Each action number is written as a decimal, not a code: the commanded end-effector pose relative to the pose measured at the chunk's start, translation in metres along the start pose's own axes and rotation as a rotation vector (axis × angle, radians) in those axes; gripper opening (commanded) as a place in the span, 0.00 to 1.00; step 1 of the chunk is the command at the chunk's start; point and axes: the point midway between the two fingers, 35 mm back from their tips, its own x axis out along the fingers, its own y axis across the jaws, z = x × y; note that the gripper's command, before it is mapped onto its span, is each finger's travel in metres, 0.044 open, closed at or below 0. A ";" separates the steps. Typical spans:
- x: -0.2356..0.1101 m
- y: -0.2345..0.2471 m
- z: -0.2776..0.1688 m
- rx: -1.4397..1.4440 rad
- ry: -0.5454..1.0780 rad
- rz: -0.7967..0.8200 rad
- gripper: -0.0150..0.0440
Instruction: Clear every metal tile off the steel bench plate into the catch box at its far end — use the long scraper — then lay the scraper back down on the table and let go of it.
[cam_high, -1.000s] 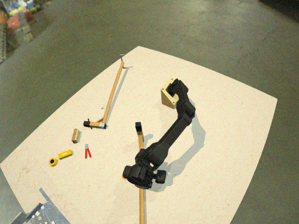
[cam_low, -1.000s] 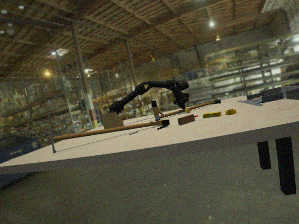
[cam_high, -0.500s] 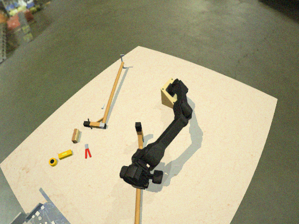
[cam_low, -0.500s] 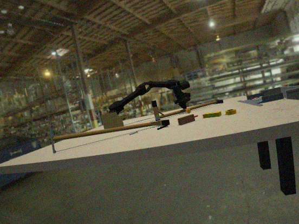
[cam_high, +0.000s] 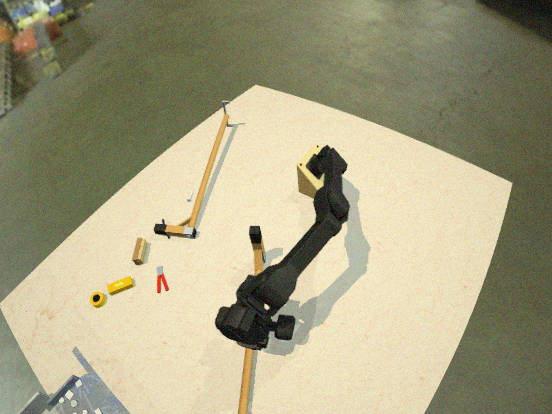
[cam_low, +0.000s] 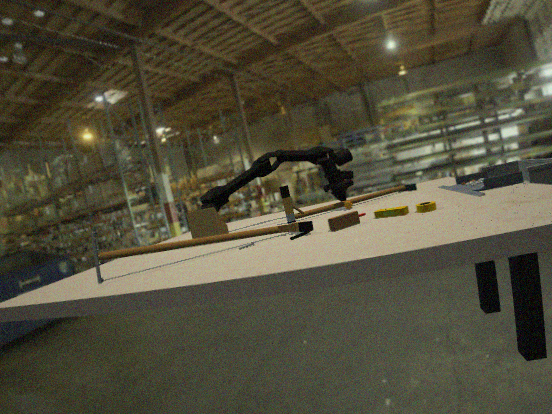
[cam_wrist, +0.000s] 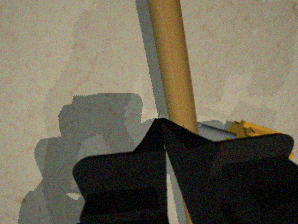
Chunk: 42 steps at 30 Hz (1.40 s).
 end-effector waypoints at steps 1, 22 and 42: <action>0.002 -0.008 -0.001 0.003 0.004 -0.004 0.25; -0.029 -0.009 0.006 -0.018 -0.022 -0.005 0.25; -0.118 0.020 0.023 0.058 -0.153 -0.027 0.25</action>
